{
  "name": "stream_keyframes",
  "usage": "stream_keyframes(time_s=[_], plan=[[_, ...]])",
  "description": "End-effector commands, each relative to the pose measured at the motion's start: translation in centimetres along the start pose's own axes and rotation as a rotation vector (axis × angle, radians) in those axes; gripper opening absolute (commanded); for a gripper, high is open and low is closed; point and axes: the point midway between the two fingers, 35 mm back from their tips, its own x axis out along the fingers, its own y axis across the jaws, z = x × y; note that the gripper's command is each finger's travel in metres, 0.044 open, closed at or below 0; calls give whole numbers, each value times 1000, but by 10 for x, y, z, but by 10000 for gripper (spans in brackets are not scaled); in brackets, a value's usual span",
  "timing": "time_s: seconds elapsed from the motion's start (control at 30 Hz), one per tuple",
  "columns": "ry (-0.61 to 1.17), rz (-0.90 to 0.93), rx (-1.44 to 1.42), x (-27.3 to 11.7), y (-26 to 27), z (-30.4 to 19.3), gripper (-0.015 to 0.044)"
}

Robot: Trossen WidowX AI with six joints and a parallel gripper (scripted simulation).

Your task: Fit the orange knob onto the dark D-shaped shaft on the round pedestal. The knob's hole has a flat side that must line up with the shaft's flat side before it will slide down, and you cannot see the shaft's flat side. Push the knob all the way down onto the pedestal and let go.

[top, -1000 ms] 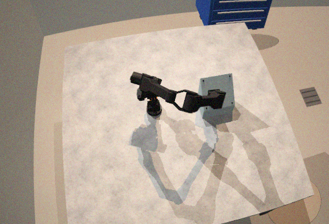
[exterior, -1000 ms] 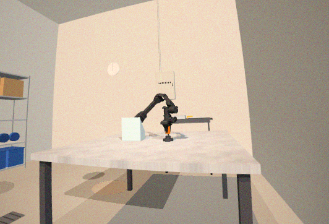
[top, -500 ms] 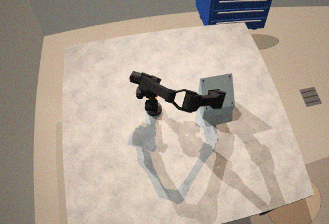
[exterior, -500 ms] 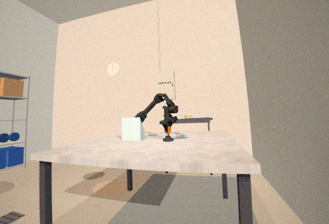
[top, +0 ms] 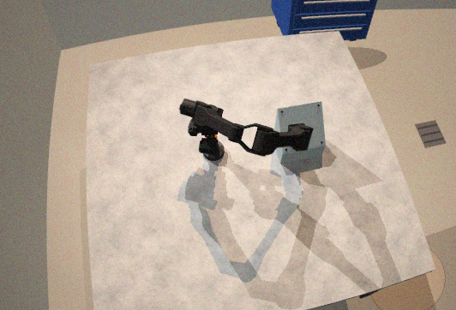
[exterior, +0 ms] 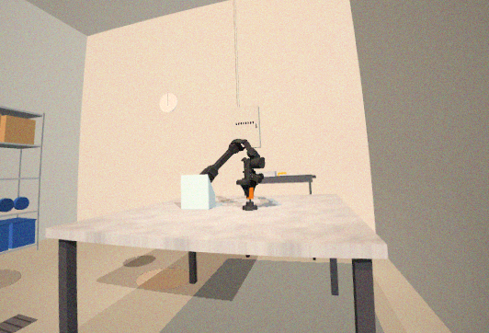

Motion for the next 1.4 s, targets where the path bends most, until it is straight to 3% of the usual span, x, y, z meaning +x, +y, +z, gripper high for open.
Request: stream_keyframes(time_s=[0.0, 1.37], plan=[[0, 0, 5, 0, 0, -2, 0], [0, 0, -14, 2, 0, -2, 0]])
